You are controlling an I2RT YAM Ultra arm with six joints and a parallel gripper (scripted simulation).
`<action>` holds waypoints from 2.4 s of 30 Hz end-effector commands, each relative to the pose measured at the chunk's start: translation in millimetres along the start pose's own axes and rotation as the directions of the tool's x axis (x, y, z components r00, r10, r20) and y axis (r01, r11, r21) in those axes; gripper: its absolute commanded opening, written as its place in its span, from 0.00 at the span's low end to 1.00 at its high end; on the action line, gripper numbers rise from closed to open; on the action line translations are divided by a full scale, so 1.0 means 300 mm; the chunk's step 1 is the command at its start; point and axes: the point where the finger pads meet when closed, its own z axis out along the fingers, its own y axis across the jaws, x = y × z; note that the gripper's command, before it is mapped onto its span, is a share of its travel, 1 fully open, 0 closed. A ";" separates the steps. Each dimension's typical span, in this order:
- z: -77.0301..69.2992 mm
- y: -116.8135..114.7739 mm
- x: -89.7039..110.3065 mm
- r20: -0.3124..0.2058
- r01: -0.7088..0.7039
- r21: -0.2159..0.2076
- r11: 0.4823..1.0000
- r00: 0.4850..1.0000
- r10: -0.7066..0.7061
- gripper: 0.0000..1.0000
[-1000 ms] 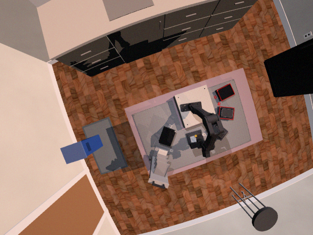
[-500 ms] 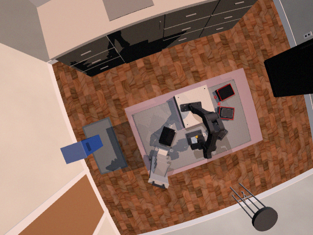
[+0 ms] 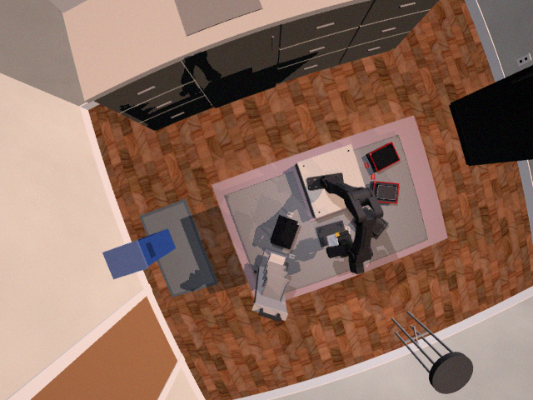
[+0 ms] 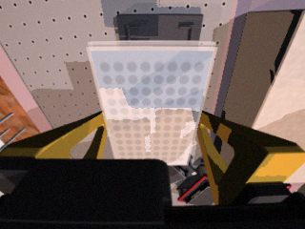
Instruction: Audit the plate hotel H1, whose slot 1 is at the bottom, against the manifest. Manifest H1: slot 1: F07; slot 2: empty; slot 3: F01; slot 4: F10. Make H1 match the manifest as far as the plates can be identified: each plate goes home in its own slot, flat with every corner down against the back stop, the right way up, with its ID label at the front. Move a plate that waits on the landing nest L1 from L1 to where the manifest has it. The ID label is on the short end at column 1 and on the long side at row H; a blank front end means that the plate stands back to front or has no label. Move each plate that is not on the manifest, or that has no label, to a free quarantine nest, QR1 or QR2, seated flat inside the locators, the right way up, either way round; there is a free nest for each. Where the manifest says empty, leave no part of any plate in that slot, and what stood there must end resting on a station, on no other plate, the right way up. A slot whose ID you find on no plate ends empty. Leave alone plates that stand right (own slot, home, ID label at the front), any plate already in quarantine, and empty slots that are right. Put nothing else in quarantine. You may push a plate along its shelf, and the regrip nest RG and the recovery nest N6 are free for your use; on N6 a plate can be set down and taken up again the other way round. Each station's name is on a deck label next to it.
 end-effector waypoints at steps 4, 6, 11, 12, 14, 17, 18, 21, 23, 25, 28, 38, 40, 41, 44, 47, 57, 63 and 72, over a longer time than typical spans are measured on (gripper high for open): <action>-0.059 -0.018 0.000 -0.001 0.001 0.019 1.000 1.000 -0.001 0.86; -0.077 -0.018 0.000 -0.001 0.001 0.019 1.000 1.000 -0.001 0.86; -0.122 -0.017 0.000 -0.001 0.001 0.019 1.000 1.000 -0.001 0.86; -0.130 -0.017 0.000 -0.001 0.001 0.019 1.000 1.000 -0.001 0.86; -0.139 -0.017 0.000 -0.001 0.001 0.019 1.000 1.000 -0.001 0.86; -0.157 -0.016 0.000 -0.001 0.001 0.019 1.000 1.000 -0.001 0.86; -0.166 -0.016 0.000 -0.001 0.001 0.019 1.000 1.000 -0.001 0.86; -0.193 -0.016 0.000 -0.001 0.001 0.019 1.000 1.000 -0.001 0.86; -0.210 -0.015 0.000 -0.001 0.001 0.019 1.000 1.000 -0.001 0.86; -0.228 -0.015 0.000 -0.001 0.001 0.019 1.000 1.000 -0.001 0.86; -0.255 -0.014 0.000 -0.001 0.001 0.019 1.000 1.000 -0.001 0.86; -0.326 -0.013 0.000 -0.001 0.001 0.020 1.000 1.000 -0.001 0.86; -0.344 -0.012 0.000 -0.001 0.001 0.020 1.000 1.000 -0.001 0.86; -0.351 -0.012 0.000 -0.001 0.001 0.020 1.000 1.000 -0.001 0.86; -0.351 -0.012 0.000 -0.001 0.001 0.020 1.000 1.000 -0.001 0.86; -0.351 -0.012 0.000 -0.001 0.001 0.020 1.000 1.000 -0.001 0.86; -0.351 -0.011 -0.089 -0.002 0.134 0.019 0.991 0.991 -0.134 0.86; -0.351 -0.010 -0.156 -0.004 0.233 0.019 0.972 0.973 -0.233 0.86; -0.351 -0.019 -0.233 -0.005 0.322 0.019 0.947 0.947 -0.322 0.86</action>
